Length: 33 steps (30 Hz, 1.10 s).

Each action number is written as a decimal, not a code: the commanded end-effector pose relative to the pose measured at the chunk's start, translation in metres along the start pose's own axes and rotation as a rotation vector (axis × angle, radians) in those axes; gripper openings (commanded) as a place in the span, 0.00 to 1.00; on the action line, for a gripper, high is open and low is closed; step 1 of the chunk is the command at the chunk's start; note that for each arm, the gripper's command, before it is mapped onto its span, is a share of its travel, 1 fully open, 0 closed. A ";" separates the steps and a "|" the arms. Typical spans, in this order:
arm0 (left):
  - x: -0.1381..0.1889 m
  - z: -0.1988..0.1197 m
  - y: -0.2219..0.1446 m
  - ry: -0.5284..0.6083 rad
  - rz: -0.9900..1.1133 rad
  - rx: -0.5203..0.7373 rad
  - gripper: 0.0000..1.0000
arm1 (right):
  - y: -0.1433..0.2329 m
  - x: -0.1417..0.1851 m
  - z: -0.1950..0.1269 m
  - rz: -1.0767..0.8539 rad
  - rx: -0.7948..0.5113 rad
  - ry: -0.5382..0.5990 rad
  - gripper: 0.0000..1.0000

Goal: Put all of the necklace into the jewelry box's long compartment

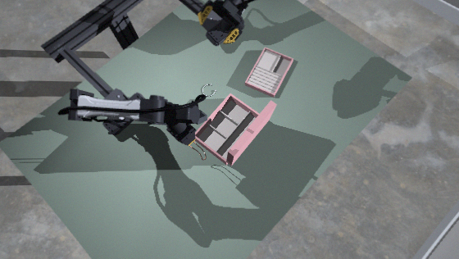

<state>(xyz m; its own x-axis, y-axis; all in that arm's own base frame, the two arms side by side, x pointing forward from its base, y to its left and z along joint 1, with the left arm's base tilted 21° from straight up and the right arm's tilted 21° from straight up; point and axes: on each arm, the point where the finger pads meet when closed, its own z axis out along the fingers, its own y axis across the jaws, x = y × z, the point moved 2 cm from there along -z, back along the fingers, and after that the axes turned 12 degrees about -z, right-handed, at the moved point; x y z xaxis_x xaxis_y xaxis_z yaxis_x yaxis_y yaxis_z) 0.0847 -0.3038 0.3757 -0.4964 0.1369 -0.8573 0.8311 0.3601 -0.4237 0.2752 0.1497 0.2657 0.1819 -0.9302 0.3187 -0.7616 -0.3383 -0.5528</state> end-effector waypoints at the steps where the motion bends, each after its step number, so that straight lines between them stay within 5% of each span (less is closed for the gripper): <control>1: -0.009 -0.032 0.012 0.034 0.044 -0.004 1.00 | -0.024 -0.018 -0.007 0.044 0.113 0.026 0.00; 12: -0.022 -0.147 0.034 -0.108 0.132 -0.126 1.00 | -0.053 -0.088 -0.017 -0.005 0.291 0.035 0.00; 33: 0.025 -0.237 0.006 -0.244 0.257 -0.286 1.00 | -0.077 -0.150 -0.024 -0.049 0.439 0.047 0.00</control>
<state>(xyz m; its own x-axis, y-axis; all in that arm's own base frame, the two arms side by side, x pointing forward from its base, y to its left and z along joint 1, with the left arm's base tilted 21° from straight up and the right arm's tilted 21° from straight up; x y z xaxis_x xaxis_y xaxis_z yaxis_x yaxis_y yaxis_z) 0.0413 -0.0867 0.4204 -0.2263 0.0231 -0.9738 0.7963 0.5801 -0.1713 0.2900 0.3032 0.2620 0.1873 -0.8952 0.4043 -0.4693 -0.4432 -0.7638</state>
